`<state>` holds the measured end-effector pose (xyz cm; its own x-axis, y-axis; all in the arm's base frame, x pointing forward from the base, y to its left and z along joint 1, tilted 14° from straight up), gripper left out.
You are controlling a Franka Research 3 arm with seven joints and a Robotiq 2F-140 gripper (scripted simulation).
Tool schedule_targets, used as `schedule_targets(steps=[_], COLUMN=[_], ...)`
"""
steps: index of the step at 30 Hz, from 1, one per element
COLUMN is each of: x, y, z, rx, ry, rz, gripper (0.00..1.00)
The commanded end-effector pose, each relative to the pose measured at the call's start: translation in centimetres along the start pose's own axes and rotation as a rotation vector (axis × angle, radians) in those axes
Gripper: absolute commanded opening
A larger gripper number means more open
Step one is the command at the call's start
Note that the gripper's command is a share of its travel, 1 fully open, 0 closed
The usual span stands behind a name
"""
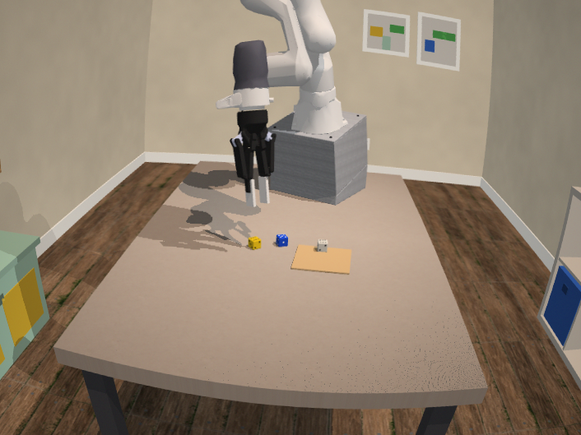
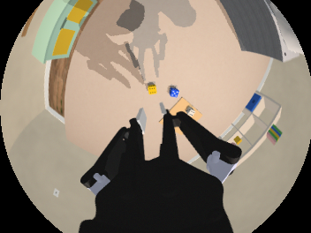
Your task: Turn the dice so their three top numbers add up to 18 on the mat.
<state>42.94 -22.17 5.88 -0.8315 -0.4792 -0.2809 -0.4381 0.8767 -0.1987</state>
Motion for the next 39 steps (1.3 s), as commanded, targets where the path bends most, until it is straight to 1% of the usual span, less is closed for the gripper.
schedule_targets(steps=[1,3,6,13,14,28,31,35,39], x=[-0.01,-0.27,-0.51,-0.6,-0.6,-0.6,-0.61,-0.61,-0.61], y=[0.66,0.64,0.57,0.53,0.53,0.54,0.59,0.73,0.79], z=[0.24,0.13,-0.03,-0.1,-0.1,-0.08,0.02,0.29,0.42], rx=[0.006,0.013,0.022,0.026,0.026,0.023,0.015,-0.009,-0.019], ry=[0.123,0.152,0.177,0.186,0.186,0.186,0.185,0.182,0.18], rz=[0.105,0.105,0.106,0.106,0.106,0.087,0.014,-0.185,-0.277], gripper=[0.25,0.25,0.25,0.25,1.0,1.0,1.0,1.0,1.0])
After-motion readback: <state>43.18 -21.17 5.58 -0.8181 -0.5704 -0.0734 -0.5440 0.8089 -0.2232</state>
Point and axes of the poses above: the point where the finger pads meet when closed, its own z axis out along the fingers, its own y axis across the jaws, x = y × z, the point moved 3 cm from there along -z, back along the fingers, and after that the axes turned 12 degrees about z, right-handed, at the moved point
